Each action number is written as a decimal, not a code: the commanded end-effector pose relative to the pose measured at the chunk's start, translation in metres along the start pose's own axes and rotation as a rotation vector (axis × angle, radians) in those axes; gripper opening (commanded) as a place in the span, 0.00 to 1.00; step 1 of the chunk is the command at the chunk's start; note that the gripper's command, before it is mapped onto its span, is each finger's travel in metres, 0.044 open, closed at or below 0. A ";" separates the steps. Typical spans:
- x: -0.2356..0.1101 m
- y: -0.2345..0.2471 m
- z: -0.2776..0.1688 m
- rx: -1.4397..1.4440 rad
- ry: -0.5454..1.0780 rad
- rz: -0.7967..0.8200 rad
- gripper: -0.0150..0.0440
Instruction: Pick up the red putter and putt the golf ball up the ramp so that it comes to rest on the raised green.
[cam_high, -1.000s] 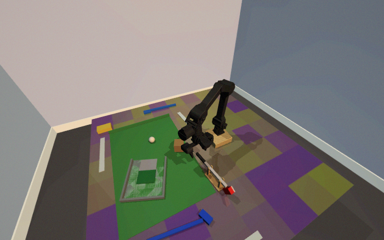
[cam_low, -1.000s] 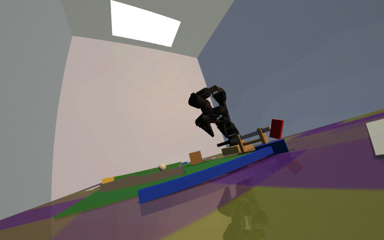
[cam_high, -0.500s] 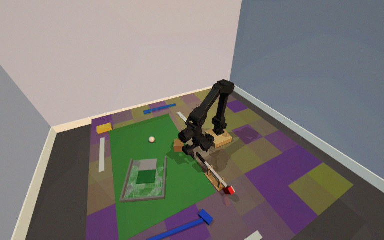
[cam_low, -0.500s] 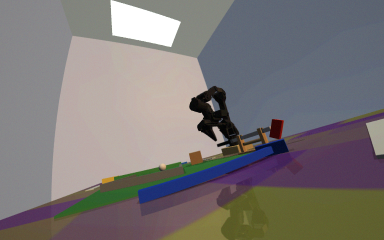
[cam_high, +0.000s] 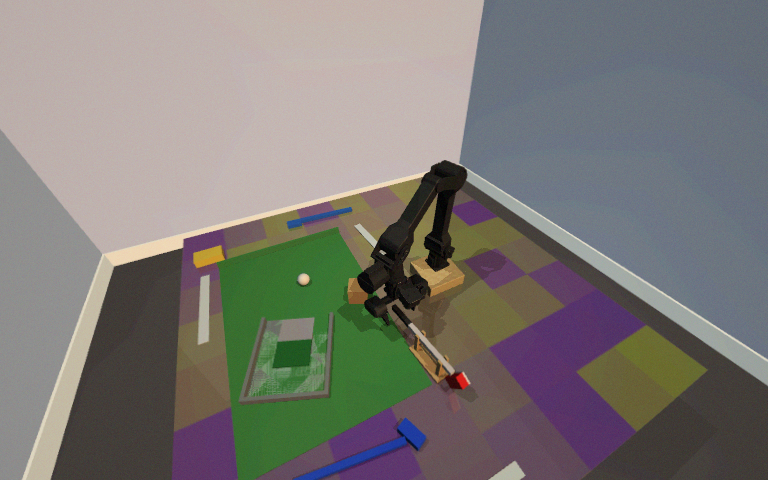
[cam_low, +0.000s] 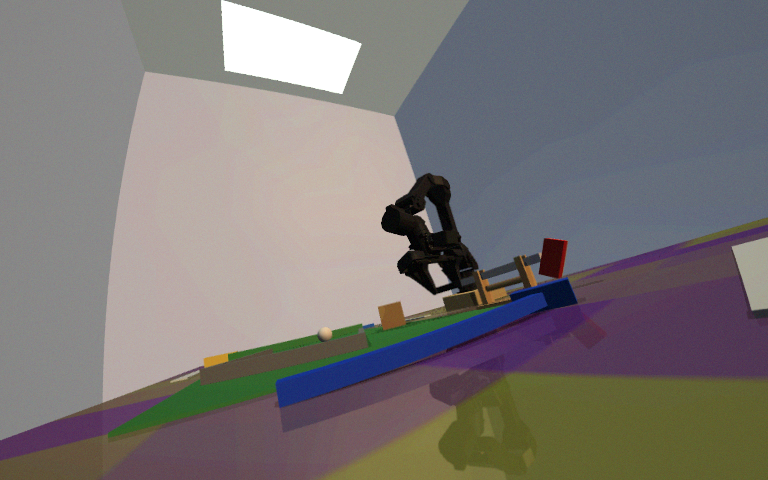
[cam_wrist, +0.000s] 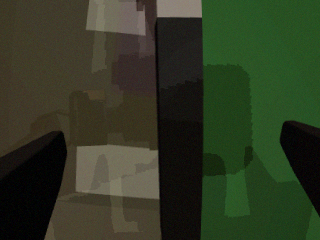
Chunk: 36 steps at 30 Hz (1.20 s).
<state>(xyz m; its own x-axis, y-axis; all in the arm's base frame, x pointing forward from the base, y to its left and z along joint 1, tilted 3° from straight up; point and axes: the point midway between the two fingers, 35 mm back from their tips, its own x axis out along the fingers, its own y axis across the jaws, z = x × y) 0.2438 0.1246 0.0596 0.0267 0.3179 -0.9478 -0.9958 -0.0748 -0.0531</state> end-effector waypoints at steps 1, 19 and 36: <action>0.006 0.001 -0.001 0.006 -0.003 0.006 1.00; 0.020 0.000 -0.005 0.000 0.000 0.000 0.82; 0.020 0.000 -0.005 0.000 0.000 0.000 0.26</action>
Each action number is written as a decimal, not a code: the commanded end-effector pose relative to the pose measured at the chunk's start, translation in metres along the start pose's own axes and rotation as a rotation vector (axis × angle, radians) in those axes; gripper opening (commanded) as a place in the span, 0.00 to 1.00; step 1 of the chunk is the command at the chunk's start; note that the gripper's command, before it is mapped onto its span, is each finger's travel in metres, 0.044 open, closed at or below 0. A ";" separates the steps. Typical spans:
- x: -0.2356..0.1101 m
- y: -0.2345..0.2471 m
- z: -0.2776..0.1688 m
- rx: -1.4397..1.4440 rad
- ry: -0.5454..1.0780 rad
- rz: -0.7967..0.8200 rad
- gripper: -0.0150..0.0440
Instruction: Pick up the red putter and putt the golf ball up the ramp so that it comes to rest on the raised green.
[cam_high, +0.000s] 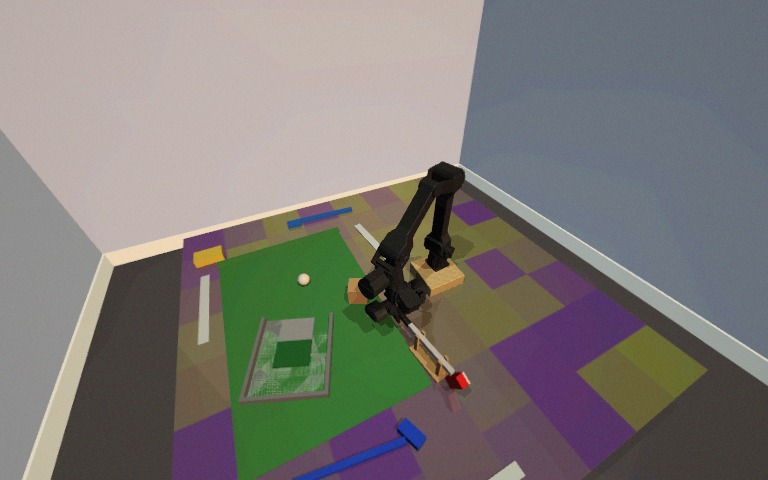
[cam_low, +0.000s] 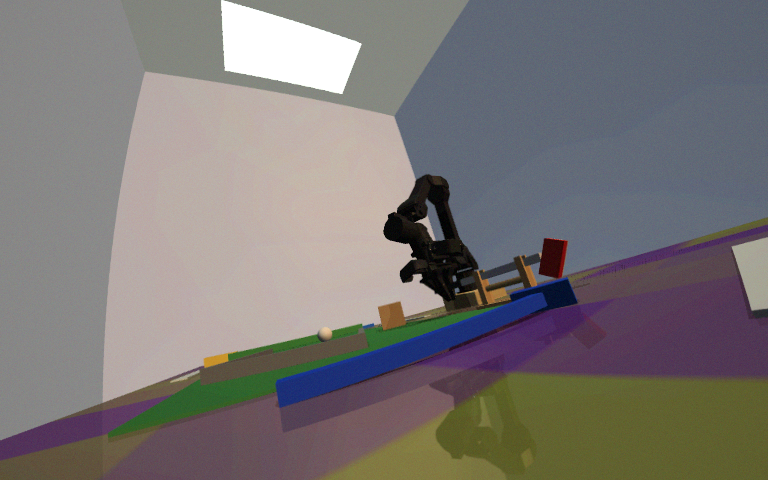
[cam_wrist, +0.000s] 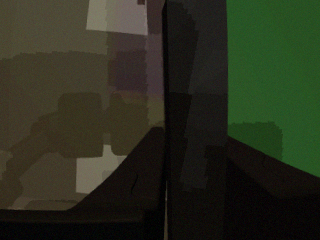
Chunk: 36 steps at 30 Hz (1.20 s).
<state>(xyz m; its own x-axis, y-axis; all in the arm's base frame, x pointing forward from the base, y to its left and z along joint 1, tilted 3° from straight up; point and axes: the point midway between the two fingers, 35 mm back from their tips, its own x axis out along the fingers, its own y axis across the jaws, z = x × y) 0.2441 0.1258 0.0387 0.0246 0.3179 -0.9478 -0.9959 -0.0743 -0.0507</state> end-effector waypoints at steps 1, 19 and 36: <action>-0.001 0.000 0.000 -0.001 0.000 -0.002 0.25; -0.088 -0.002 0.024 0.000 0.000 -0.001 0.25; -0.105 -0.017 -0.029 0.386 0.063 -0.043 0.25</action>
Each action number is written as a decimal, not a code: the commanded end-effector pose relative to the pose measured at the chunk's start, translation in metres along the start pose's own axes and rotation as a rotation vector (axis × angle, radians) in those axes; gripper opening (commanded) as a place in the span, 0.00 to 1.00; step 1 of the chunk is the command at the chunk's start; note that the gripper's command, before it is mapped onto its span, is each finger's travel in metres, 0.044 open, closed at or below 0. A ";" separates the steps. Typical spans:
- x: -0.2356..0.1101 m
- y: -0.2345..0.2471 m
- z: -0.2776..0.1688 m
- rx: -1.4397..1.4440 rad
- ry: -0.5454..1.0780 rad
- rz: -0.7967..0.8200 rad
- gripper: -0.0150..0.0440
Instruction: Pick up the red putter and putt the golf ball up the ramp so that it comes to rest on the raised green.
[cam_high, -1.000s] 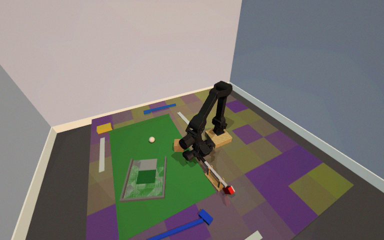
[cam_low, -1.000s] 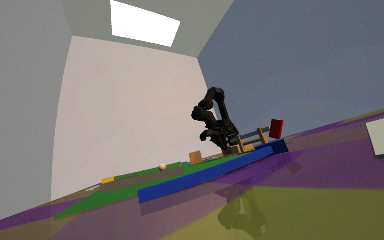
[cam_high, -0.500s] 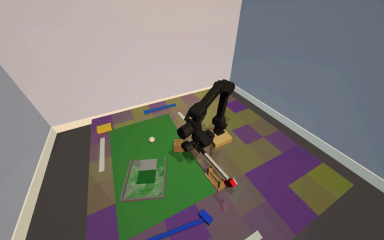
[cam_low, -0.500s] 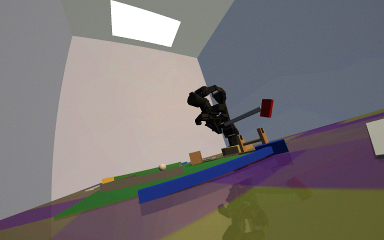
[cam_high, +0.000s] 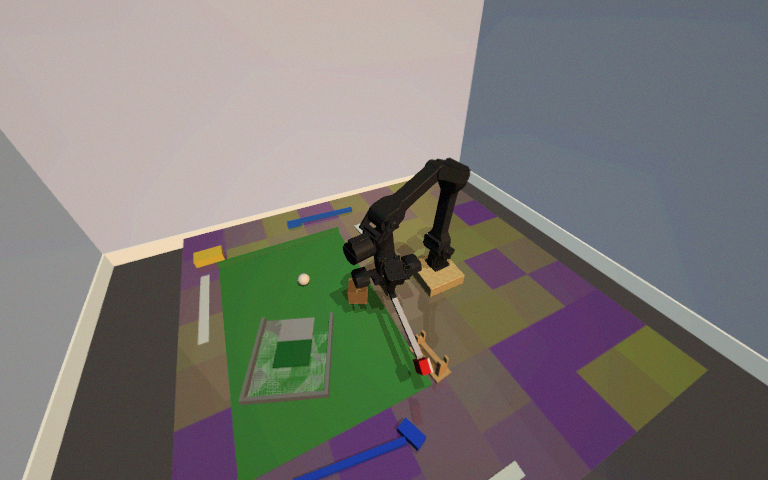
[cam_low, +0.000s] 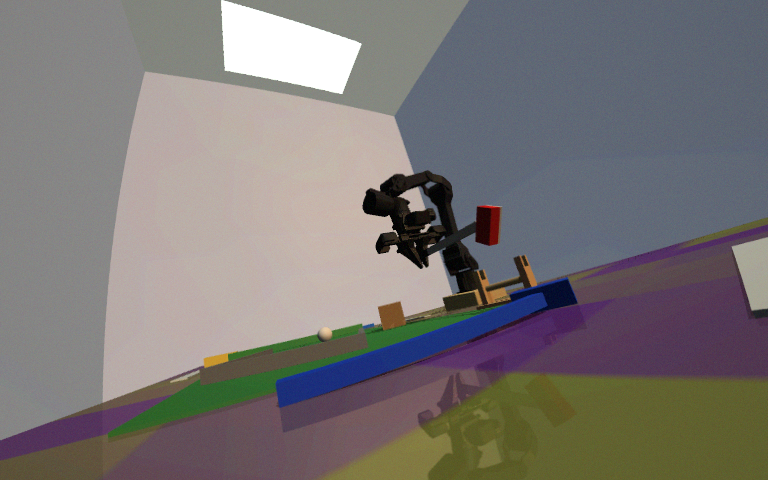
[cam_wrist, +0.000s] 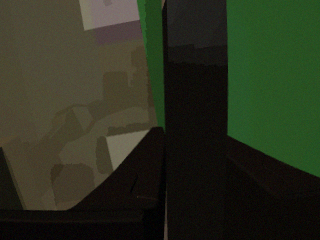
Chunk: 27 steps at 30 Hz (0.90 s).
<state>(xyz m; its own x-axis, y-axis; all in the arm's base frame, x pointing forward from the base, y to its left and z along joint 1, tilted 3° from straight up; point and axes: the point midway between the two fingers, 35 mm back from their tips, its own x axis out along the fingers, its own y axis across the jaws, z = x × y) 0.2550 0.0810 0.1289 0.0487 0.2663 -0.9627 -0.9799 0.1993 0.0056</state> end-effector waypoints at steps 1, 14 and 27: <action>-0.006 -0.011 -0.017 0.143 0.014 -0.019 0.25; -0.025 -0.031 -0.079 0.616 0.060 -0.077 0.25; -0.045 -0.034 -0.145 1.089 0.095 -0.136 0.25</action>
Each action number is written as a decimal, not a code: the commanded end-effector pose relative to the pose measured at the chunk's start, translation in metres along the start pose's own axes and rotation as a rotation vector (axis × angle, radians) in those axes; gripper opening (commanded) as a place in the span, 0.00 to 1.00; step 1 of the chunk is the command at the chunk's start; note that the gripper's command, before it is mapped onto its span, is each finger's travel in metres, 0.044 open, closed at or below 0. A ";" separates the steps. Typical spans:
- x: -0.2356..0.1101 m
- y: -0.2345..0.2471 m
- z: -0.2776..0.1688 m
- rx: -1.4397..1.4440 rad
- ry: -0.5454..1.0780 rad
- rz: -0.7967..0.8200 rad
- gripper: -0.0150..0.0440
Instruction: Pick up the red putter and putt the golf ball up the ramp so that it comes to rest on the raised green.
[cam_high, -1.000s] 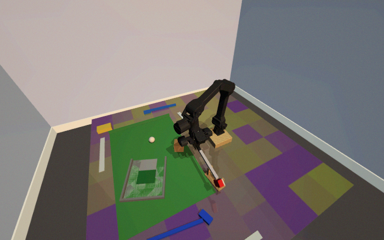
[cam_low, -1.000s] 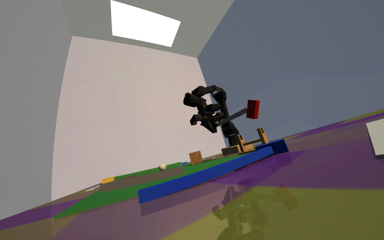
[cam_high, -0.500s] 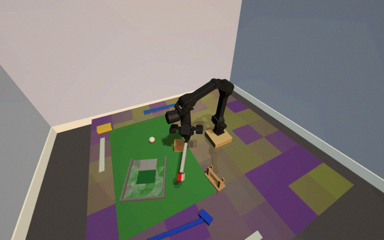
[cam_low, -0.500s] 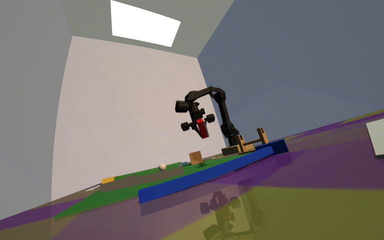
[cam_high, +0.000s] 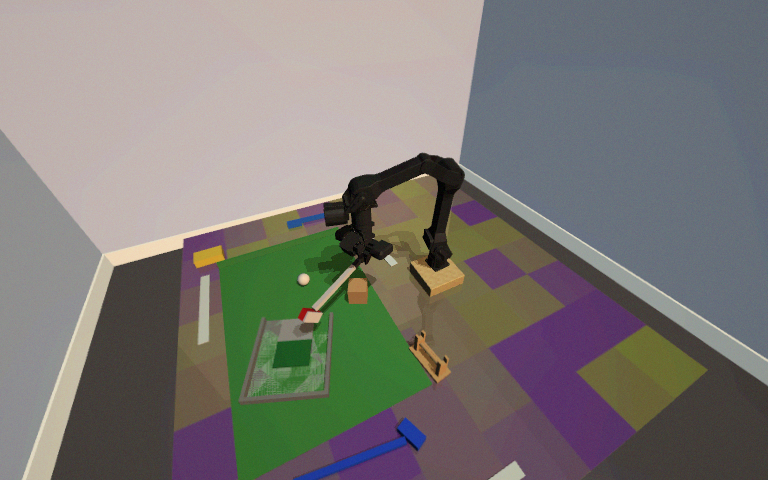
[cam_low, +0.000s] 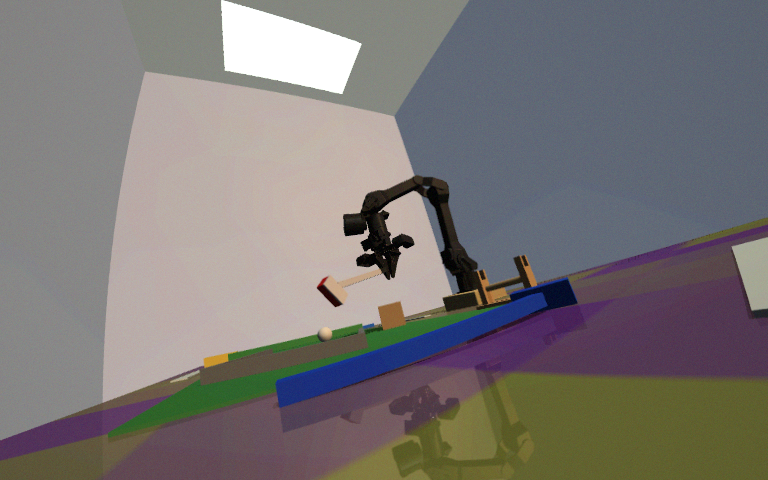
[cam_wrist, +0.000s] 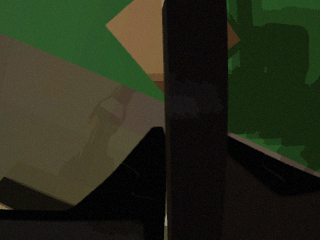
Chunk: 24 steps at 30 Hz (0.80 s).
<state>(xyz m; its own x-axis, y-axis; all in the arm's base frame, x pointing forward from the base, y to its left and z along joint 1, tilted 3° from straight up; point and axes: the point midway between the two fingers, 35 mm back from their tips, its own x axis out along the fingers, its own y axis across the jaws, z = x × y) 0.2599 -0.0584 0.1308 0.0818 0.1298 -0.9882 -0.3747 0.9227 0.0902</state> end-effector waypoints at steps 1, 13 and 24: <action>-0.005 -0.018 -0.011 0.147 0.007 -0.019 0.25; -0.015 -0.059 -0.052 0.563 0.031 -0.064 0.25; -0.022 -0.080 -0.083 0.822 0.045 -0.091 0.25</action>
<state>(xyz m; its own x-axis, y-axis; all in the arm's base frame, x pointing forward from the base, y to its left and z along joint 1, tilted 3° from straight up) 0.2117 -0.1614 0.1336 0.0339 0.0491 -0.9982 0.4006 0.9144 0.0586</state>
